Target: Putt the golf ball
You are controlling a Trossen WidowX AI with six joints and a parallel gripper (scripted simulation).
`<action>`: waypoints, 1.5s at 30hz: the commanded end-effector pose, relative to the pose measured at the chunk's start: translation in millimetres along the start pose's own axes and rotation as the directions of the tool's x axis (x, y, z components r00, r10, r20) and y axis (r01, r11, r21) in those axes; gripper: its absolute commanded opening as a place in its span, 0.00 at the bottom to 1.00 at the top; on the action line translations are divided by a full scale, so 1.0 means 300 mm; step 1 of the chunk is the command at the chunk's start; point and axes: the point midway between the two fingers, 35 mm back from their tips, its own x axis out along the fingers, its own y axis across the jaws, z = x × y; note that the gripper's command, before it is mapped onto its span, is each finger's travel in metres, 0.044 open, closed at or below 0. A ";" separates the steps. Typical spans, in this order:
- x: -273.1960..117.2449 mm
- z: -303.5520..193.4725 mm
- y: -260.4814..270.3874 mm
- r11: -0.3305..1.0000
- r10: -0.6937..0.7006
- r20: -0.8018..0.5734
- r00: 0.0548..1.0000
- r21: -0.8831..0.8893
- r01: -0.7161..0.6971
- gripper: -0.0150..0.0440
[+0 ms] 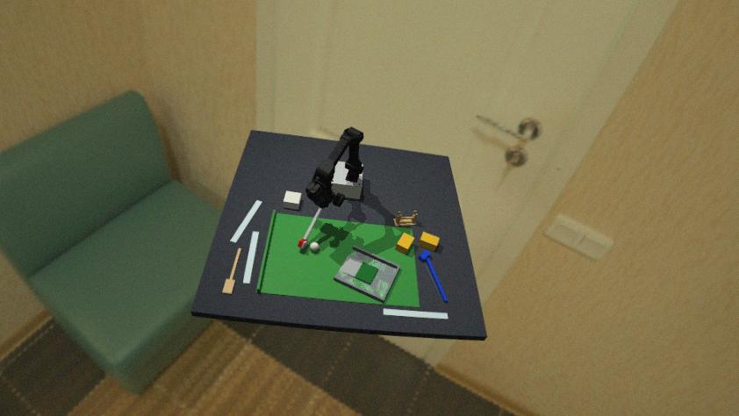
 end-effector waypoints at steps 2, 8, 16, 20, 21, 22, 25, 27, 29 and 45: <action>0.002 0.003 -0.035 1.000 -0.002 0.002 1.000 0.000 0.002 0.25; 0.010 0.003 -0.099 1.000 -0.004 0.002 1.000 0.003 0.004 0.25; 0.011 0.005 -0.056 1.000 0.001 -0.002 1.000 0.005 -0.001 0.25; 0.006 0.025 0.136 1.000 0.003 0.004 1.000 0.003 -0.003 0.25; 0.006 0.024 0.187 1.000 0.003 0.004 1.000 0.003 -0.003 0.25; 0.006 0.020 0.238 1.000 0.004 0.004 1.000 0.002 -0.004 0.25; 0.008 0.002 0.356 1.000 0.007 0.002 1.000 0.001 -0.007 0.25; 0.008 0.001 0.364 1.000 0.007 0.002 1.000 0.001 -0.007 0.25; 0.008 0.001 0.364 1.000 0.007 0.002 1.000 0.001 -0.007 0.25; -0.185 -0.051 0.362 1.000 0.007 0.002 1.000 0.001 -0.007 0.25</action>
